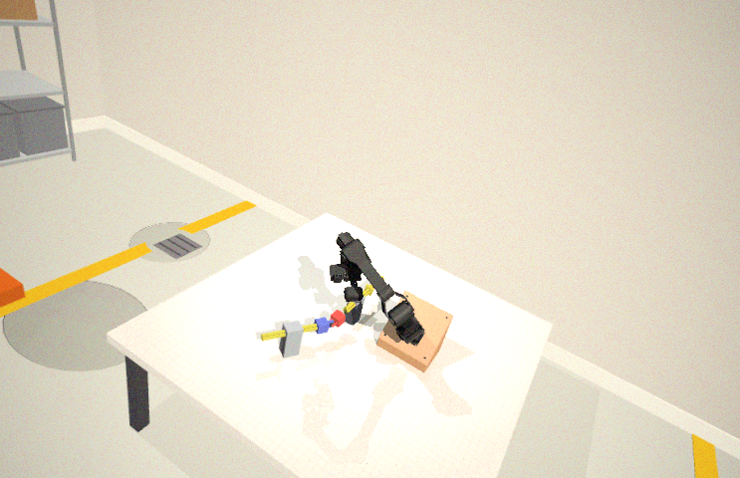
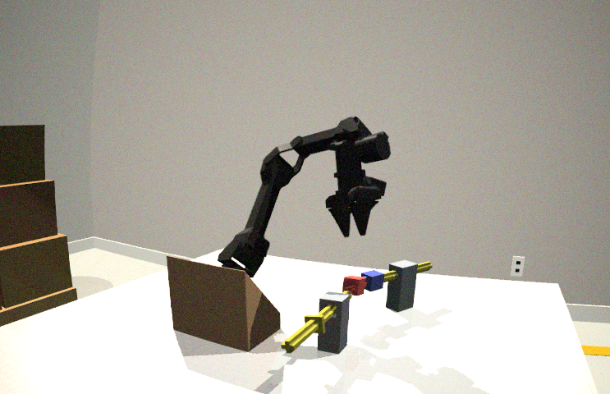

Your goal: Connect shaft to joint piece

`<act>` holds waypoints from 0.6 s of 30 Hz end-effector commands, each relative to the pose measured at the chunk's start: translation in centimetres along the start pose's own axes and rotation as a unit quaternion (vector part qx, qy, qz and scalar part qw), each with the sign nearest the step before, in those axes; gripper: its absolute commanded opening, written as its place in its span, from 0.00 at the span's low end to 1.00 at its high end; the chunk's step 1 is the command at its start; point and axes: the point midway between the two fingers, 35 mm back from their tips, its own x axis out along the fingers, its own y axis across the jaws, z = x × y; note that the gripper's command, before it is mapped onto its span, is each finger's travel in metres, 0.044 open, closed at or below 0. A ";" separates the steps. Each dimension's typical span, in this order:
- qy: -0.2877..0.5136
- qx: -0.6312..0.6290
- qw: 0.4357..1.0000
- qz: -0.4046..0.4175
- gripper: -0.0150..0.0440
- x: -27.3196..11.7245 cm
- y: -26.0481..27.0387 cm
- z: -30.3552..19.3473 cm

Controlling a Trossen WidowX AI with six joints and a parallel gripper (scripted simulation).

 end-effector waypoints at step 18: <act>0.026 0.040 0.995 0.089 1.00 3.5 -3.9 -5.2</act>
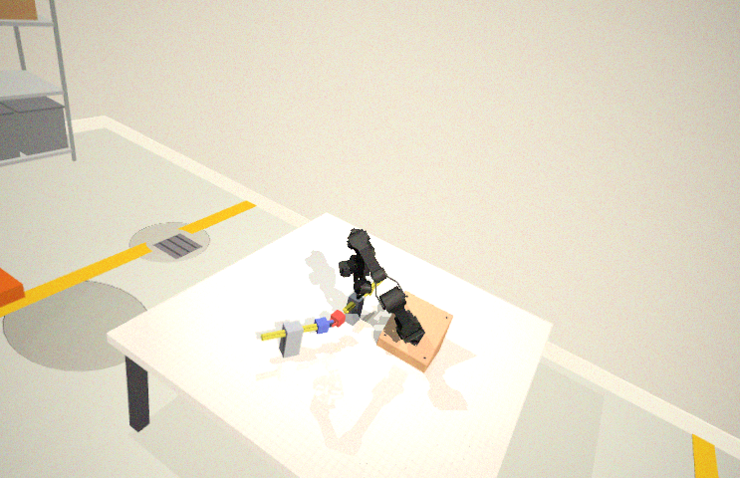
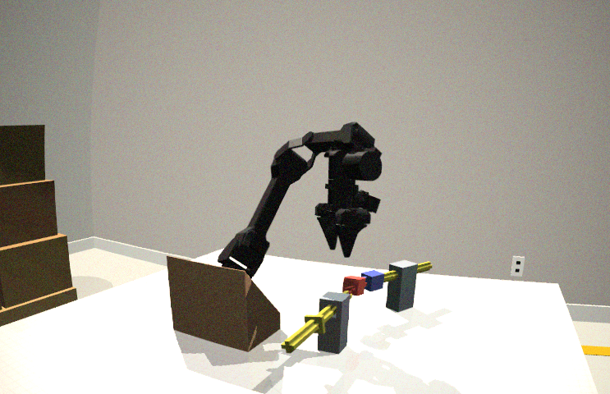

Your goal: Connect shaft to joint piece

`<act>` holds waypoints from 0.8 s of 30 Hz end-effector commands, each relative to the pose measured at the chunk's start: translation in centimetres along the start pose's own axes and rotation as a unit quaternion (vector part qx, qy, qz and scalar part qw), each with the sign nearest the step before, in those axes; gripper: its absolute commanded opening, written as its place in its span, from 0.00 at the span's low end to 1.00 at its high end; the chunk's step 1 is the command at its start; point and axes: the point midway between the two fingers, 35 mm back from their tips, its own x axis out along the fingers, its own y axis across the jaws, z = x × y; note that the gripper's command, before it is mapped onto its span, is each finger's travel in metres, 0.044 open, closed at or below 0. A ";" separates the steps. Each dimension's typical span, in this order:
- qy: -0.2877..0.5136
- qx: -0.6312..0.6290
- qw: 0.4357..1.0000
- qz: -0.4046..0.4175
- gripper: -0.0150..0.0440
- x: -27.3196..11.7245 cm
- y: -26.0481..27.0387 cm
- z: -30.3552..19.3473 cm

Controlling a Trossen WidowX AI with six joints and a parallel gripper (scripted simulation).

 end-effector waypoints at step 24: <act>0.012 0.356 0.934 -0.007 1.00 0.8 0.0 -0.1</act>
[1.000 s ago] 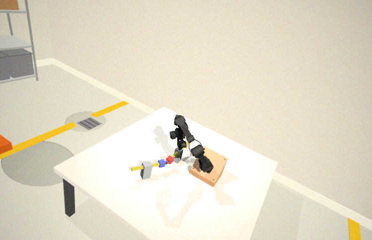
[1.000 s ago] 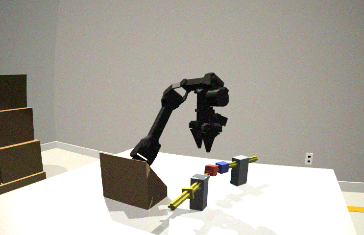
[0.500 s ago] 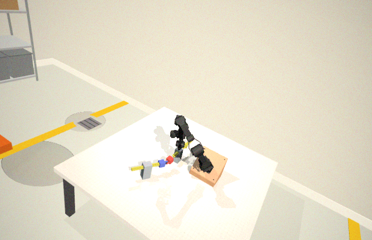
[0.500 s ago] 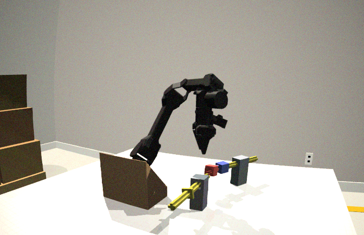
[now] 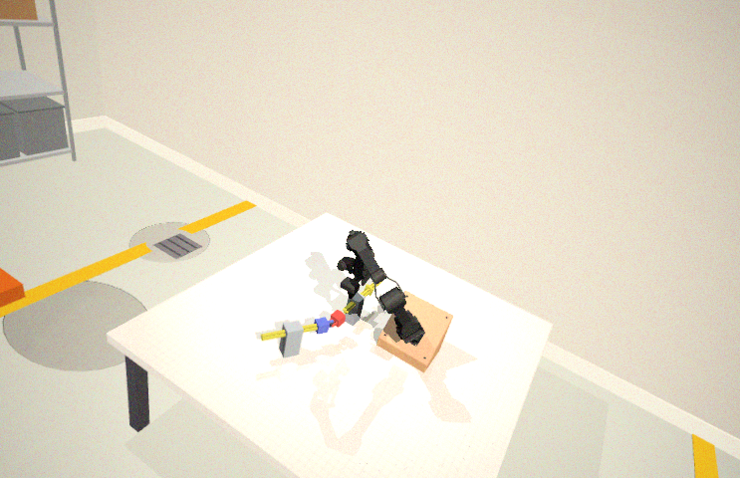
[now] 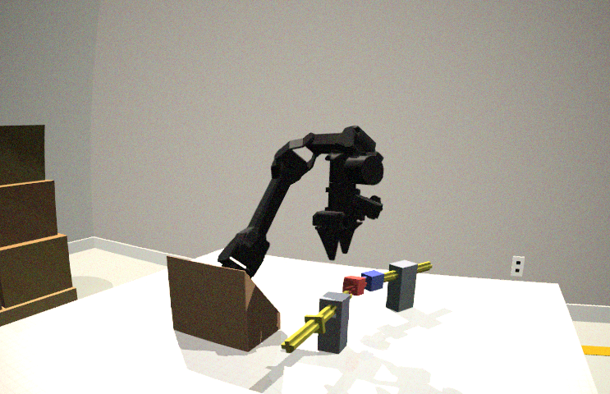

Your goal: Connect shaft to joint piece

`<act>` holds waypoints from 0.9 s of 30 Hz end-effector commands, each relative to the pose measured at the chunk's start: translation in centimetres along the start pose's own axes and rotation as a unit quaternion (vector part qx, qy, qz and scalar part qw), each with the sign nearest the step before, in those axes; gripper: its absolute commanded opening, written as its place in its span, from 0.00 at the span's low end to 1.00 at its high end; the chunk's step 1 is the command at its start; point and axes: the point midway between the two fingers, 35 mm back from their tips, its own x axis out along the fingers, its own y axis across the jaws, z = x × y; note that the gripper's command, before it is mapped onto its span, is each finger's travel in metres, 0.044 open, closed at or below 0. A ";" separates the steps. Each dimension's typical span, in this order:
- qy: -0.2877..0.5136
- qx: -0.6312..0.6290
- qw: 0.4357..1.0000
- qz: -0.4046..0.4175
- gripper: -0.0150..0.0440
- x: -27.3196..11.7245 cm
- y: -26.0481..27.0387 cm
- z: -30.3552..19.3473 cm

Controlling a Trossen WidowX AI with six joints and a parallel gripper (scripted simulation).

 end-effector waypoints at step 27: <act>0.000 0.418 0.908 -0.018 1.00 0.9 0.1 0.1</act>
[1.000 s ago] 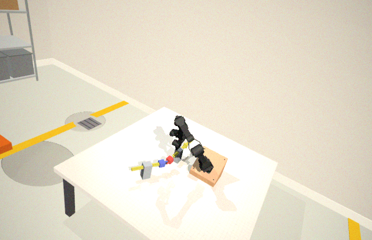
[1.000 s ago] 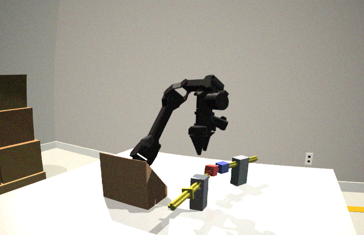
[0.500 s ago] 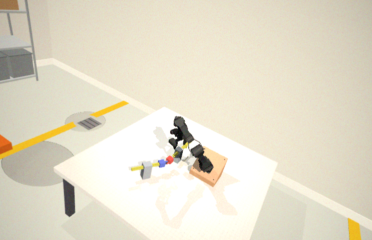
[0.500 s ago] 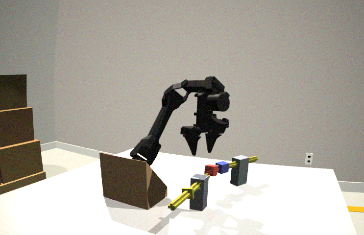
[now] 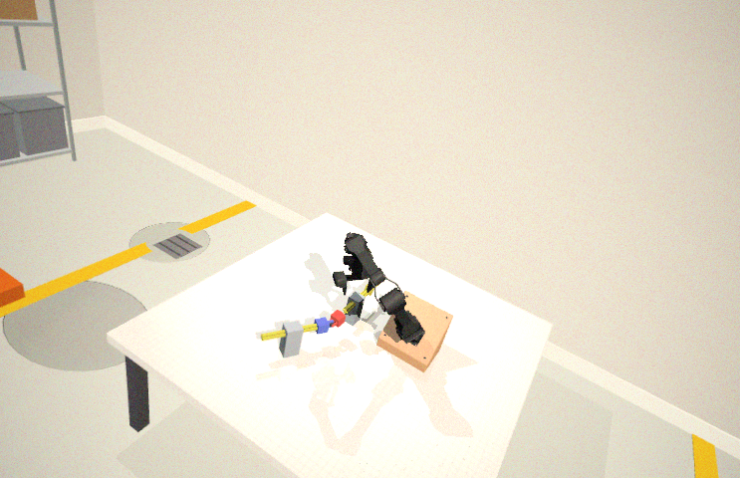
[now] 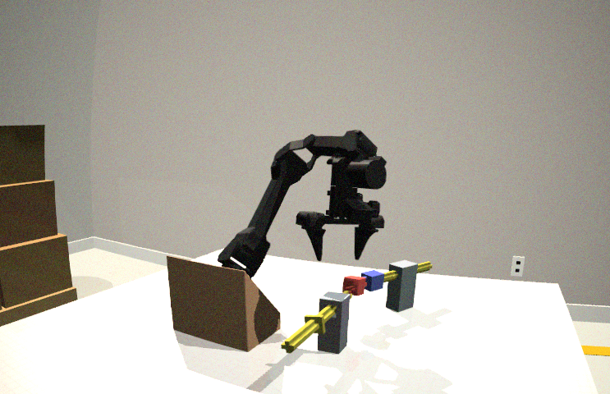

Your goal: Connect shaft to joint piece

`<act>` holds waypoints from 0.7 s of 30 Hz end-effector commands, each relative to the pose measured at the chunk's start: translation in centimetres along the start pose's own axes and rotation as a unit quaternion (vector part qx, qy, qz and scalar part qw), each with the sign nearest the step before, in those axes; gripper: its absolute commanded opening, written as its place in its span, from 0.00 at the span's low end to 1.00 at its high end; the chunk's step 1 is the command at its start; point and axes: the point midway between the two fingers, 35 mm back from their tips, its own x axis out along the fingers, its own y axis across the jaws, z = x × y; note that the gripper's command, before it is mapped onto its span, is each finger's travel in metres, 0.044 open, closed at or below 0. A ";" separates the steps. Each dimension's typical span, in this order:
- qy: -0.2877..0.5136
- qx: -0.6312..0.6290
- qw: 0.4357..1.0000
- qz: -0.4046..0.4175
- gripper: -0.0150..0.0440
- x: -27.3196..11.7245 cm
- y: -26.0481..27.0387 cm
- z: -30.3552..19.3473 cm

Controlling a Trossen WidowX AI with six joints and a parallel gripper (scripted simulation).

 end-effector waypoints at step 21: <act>-0.010 0.339 0.941 -0.011 1.00 0.7 0.1 0.0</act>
